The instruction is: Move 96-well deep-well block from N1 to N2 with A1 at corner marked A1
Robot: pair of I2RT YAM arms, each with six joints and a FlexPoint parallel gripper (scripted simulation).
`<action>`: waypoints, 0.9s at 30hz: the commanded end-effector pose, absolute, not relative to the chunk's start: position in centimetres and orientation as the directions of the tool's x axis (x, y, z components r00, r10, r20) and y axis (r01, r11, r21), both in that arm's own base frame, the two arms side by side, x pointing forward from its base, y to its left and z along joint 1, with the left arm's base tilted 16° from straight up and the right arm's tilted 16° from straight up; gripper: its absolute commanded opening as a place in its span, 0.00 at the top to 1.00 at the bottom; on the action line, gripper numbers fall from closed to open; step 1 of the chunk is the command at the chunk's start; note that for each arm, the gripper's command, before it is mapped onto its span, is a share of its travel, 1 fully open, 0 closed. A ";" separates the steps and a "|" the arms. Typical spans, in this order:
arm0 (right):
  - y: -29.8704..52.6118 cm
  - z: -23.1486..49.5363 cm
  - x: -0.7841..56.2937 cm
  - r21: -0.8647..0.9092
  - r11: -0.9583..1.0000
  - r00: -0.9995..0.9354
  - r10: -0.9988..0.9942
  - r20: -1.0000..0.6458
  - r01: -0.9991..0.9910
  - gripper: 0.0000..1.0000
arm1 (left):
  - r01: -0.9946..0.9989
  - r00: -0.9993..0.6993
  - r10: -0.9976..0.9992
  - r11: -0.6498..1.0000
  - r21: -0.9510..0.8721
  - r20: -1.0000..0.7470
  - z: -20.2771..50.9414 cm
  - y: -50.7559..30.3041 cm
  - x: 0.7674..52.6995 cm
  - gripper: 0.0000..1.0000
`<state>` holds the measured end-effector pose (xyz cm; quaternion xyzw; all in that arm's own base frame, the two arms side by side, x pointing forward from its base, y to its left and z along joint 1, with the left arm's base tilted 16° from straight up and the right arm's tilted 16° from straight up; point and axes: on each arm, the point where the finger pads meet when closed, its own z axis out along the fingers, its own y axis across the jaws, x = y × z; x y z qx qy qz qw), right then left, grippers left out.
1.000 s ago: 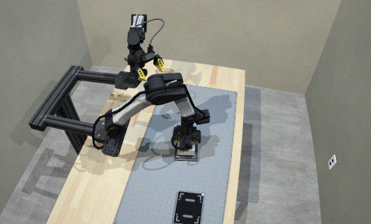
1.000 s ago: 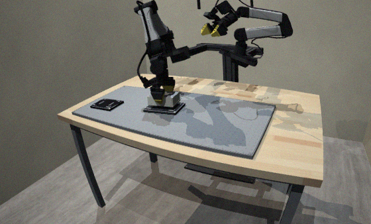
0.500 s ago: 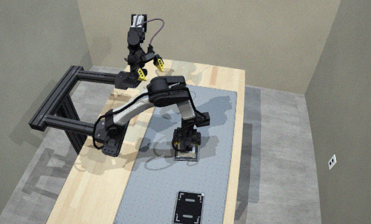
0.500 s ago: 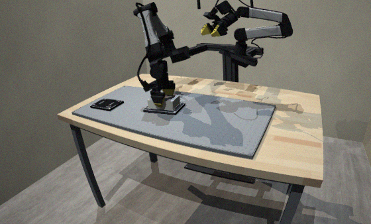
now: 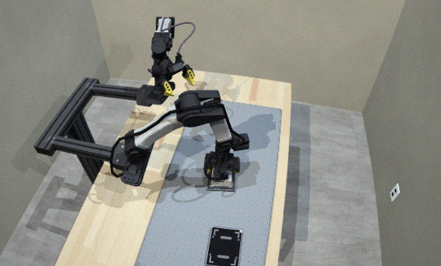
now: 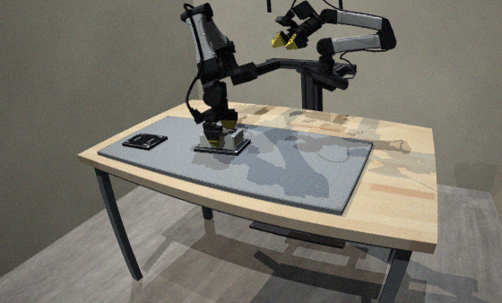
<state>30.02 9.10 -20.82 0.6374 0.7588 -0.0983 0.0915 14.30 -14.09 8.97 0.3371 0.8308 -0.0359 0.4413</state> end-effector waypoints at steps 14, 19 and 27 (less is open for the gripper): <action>12.5 -12.3 31.5 0.013 0.197 -0.187 0.949 -0.255 0.980 0.00 | 0.591 -0.377 0.514 0.774 0.227 -0.770 9.4 -14.5 14.4 0.00; 12.8 -10.4 32.2 0.003 0.424 -0.396 0.847 -0.355 0.906 0.00 | 0.591 -0.377 0.514 0.774 0.227 -0.770 9.4 -14.5 14.4 0.00; 13.7 -8.6 30.5 -0.086 0.731 -0.672 0.566 -0.478 0.677 0.00 | 0.591 -0.377 0.514 0.774 0.227 -0.770 9.4 -14.5 14.4 0.00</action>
